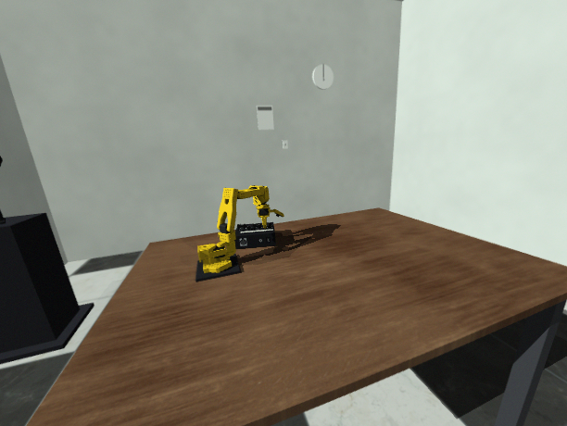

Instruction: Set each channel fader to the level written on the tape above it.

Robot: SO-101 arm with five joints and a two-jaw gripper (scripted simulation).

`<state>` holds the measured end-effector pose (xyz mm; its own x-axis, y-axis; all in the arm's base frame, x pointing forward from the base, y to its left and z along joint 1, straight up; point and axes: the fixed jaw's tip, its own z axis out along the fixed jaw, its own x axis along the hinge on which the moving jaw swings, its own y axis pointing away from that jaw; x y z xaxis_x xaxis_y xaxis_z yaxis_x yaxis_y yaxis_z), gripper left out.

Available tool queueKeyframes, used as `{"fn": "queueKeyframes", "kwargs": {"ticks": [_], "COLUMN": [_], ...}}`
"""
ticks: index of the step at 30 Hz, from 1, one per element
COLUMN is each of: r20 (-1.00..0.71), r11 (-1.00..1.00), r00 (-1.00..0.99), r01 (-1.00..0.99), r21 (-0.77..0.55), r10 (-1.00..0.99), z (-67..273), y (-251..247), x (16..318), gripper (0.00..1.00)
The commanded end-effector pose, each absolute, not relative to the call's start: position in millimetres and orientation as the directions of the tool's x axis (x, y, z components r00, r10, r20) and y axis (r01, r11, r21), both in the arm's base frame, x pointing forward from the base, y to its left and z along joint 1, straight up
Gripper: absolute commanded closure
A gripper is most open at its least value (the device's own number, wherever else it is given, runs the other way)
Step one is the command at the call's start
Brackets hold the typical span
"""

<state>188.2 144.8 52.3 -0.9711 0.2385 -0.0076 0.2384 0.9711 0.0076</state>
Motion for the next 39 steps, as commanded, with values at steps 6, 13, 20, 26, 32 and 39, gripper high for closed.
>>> {"fn": "queueKeyframes", "kwargs": {"ticks": [6, 13, 20, 26, 32, 39], "r20": [0.000, 0.000, 0.000, 0.000, 0.000, 0.000], "r11": [0.968, 0.968, 0.968, 0.968, 0.968, 0.968], "r00": [-0.968, -0.968, -0.968, -0.968, -0.968, -0.968], "r01": [0.250, 0.250, 0.250, 0.250, 0.250, 0.250], "r21": [0.000, 0.000, 0.000, 0.000, 0.000, 0.000], "r10": [0.250, 0.250, 0.250, 0.250, 0.250, 0.250], "z": [49.1, 49.5, 50.6, 50.7, 50.7, 50.7], "y": [145.0, 145.6, 147.7, 147.9, 149.5, 151.5], "x": [188.7, 188.8, 189.4, 189.4, 188.5, 187.4], "gripper": [1.00, 1.00, 1.00, 1.00, 1.00, 1.00]}}
